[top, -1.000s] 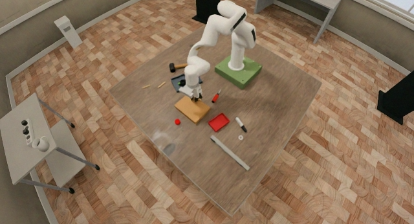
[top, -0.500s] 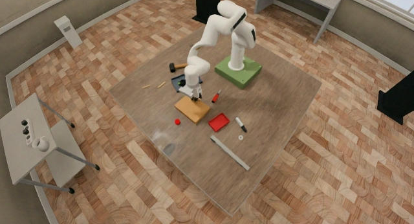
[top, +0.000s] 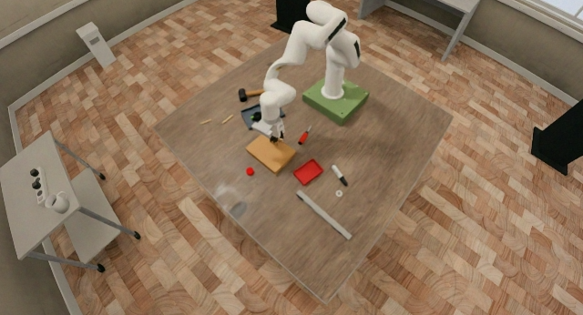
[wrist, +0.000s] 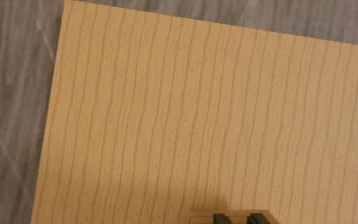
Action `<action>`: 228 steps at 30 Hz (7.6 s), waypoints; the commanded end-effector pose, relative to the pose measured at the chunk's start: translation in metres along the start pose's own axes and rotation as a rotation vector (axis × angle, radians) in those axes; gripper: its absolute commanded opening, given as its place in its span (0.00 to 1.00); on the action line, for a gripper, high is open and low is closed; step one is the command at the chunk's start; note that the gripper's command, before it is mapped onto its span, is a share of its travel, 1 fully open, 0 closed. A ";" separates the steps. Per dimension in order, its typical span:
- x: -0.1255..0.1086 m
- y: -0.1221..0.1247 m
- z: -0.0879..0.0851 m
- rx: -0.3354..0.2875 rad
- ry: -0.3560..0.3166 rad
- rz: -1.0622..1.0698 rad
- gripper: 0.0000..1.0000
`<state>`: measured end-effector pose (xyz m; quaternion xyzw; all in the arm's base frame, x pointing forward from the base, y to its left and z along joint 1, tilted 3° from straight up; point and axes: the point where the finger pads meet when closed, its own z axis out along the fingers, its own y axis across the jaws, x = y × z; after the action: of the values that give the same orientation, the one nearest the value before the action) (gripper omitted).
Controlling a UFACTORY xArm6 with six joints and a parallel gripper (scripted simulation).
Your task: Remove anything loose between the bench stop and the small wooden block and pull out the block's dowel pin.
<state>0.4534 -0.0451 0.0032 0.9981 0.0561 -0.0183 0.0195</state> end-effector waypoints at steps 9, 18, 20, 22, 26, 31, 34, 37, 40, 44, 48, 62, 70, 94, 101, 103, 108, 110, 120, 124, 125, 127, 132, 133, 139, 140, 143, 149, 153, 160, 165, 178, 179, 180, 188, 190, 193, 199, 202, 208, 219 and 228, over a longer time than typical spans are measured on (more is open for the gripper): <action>0.002 0.000 -0.002 -0.001 0.006 0.000 0.00; 0.002 0.000 -0.002 -0.001 0.006 0.000 0.00; 0.002 0.000 -0.002 -0.001 0.006 0.000 0.00; 0.002 0.000 -0.002 -0.001 0.006 0.000 0.00; 0.002 0.000 -0.002 -0.001 0.006 0.000 0.00; 0.002 0.000 -0.002 -0.001 0.006 0.000 0.00; 0.002 0.000 -0.002 -0.001 0.006 0.000 0.00; 0.002 0.000 -0.002 -0.001 0.006 0.000 0.00; 0.002 0.000 -0.003 -0.001 0.006 0.000 0.00; 0.002 0.000 -0.004 -0.001 0.006 0.000 0.00; 0.002 0.000 -0.005 -0.001 0.006 0.000 0.00; 0.002 0.000 -0.006 -0.001 0.006 0.000 0.00; 0.002 0.000 -0.006 -0.001 0.006 0.001 0.00; 0.000 -0.004 -0.006 -0.001 0.006 0.029 0.00; -0.002 -0.006 -0.006 -0.001 0.006 0.048 0.00; -0.002 -0.006 -0.006 -0.001 0.006 0.048 0.00; -0.003 -0.009 -0.006 -0.001 0.006 0.064 0.00; -0.003 -0.010 -0.006 -0.001 0.006 0.071 0.00; -0.006 -0.013 -0.006 -0.001 0.006 0.097 0.00; -0.007 -0.015 -0.006 -0.001 0.006 0.110 0.00; -0.007 -0.016 -0.006 -0.001 0.006 0.113 0.00; -0.007 -0.017 -0.006 -0.001 0.006 0.119 0.00; -0.008 -0.018 -0.006 -0.001 0.006 0.133 0.00; -0.009 -0.019 -0.006 0.000 0.006 0.135 0.00; -0.009 -0.020 -0.006 0.000 0.006 0.144 0.00; -0.010 -0.020 -0.006 0.000 0.006 0.145 0.00; -0.010 -0.021 -0.006 0.000 0.006 0.150 0.00; -0.010 -0.022 -0.006 0.000 0.006 0.157 0.00; -0.011 -0.022 -0.006 0.000 0.006 0.159 0.00; -0.011 -0.022 -0.006 0.000 0.006 0.161 0.00; -0.011 -0.023 -0.006 0.000 0.006 0.161 0.00; -0.011 -0.023 -0.005 0.000 0.006 0.161 0.00; -0.011 -0.023 -0.005 0.000 0.006 0.161 0.00; -0.011 -0.023 -0.005 0.000 0.006 0.161 0.00; -0.011 -0.023 -0.004 0.000 0.006 0.161 0.00; -0.011 -0.023 -0.004 0.000 0.006 0.161 0.00; -0.011 -0.023 -0.004 0.000 0.006 0.161 0.00; -0.011 -0.023 -0.003 0.000 0.006 0.161 0.00; -0.011 -0.023 -0.003 0.000 0.006 0.161 0.00; -0.011 -0.023 -0.002 0.000 0.006 0.161 0.00; -0.011 -0.023 -0.002 0.000 0.006 0.161 0.00; -0.011 -0.023 -0.002 0.000 0.006 0.161 0.28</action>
<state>0.4378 -0.0239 0.0031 0.9993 -0.0243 -0.0167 0.0209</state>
